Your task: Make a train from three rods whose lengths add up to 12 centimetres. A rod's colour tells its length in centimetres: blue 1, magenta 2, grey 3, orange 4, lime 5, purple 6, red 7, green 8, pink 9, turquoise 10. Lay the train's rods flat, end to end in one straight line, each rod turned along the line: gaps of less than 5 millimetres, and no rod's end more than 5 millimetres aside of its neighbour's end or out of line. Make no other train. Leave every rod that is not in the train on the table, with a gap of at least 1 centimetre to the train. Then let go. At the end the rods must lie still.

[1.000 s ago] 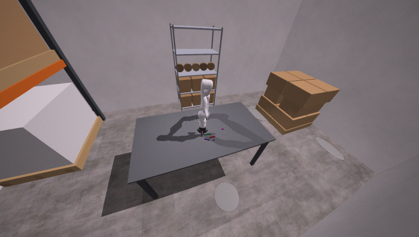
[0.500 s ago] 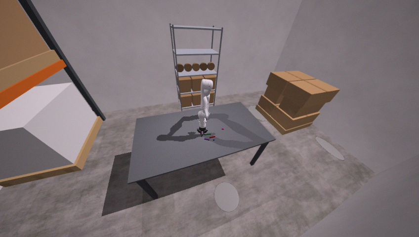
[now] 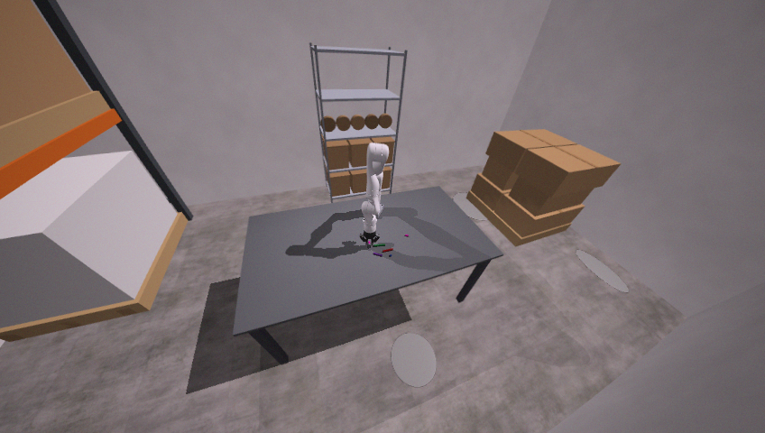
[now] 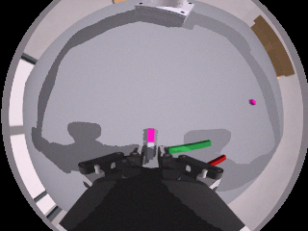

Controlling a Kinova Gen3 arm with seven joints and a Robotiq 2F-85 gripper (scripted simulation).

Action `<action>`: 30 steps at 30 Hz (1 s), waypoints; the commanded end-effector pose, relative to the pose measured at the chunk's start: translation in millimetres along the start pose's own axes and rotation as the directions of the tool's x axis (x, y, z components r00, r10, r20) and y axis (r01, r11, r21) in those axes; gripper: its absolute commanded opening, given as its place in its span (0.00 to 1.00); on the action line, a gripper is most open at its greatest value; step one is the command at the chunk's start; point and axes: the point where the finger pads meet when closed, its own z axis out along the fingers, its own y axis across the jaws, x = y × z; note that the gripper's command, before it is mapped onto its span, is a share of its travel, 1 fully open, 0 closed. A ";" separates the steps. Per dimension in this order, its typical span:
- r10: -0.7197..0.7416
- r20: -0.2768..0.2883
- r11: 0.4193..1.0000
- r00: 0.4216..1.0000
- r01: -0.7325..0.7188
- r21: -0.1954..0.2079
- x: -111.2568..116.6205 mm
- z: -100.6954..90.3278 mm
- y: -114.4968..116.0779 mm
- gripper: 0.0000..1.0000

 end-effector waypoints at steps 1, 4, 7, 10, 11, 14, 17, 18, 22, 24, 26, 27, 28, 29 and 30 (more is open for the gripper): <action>-0.013 0.005 1.000 1.000 0.013 0.002 -1.3 -12.9 -0.4 0.24; -0.013 0.008 1.000 1.000 0.013 0.002 -3.0 -28.4 -0.2 0.24; -0.014 0.010 1.000 1.000 0.014 0.002 -3.7 -45.3 0.0 0.24; -0.014 0.010 1.000 1.000 0.014 0.001 -3.5 -60.9 0.2 0.24; -0.014 0.010 1.000 1.000 0.014 0.001 -3.5 -65.5 0.2 0.24; -0.014 0.010 1.000 1.000 0.014 0.001 -3.4 -73.2 0.3 0.24; -0.013 0.008 1.000 1.000 0.013 0.001 -2.2 -78.5 0.3 0.24; -0.014 0.009 1.000 1.000 0.014 0.001 -2.6 -80.6 0.4 0.24; -0.013 0.007 1.000 1.000 0.013 0.001 -1.3 -83.3 0.4 0.24; -0.013 0.002 1.000 1.000 0.013 0.001 -0.1 -81.6 0.2 1.00; -0.013 0.001 1.000 1.000 0.013 0.002 0.1 -81.3 0.1 1.00; -0.013 0.001 1.000 1.000 0.013 0.002 0.1 -81.3 0.1 1.00; -0.013 0.001 1.000 1.000 0.013 0.002 0.1 -81.3 0.1 1.00; -0.013 0.001 1.000 1.000 0.013 0.002 0.1 -81.3 0.1 1.00; -0.013 0.001 1.000 1.000 0.013 0.002 0.1 -81.3 0.1 1.00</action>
